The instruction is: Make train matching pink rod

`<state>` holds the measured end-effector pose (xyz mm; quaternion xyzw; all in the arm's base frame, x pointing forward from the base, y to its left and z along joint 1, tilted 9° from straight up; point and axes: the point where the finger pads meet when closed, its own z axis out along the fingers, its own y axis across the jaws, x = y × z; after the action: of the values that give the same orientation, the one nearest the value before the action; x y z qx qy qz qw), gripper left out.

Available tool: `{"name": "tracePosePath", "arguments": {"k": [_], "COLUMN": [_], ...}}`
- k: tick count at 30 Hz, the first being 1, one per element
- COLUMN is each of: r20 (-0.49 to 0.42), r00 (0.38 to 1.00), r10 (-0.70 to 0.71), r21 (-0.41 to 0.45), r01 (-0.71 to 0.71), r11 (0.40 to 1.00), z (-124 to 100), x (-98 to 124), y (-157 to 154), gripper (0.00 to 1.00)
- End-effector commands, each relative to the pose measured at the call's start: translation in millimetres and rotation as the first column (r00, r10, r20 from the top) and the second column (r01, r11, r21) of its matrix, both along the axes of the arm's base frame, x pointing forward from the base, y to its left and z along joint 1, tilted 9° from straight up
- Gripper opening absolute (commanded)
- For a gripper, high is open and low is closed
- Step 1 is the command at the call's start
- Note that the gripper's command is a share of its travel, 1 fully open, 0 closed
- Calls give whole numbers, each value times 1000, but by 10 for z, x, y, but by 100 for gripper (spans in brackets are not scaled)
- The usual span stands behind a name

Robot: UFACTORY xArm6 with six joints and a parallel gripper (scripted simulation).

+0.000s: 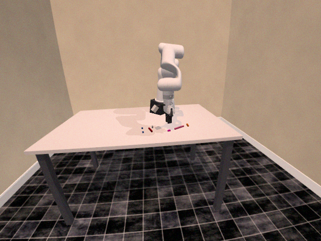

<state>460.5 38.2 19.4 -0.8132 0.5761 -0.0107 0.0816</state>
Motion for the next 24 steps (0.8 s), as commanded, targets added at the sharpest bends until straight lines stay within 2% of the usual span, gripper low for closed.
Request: {"name": "tracePosePath", "arguments": {"k": [1, 24], "r20": [3, 1], "r00": [1000, 1000], "r10": [0, -16], "r21": [0, 1], "r01": [0, 16], "r11": [1000, 1000], "z": [14, -75], "x": [12, 25], "y": [-1, 12], "gripper": [24, 24]}}
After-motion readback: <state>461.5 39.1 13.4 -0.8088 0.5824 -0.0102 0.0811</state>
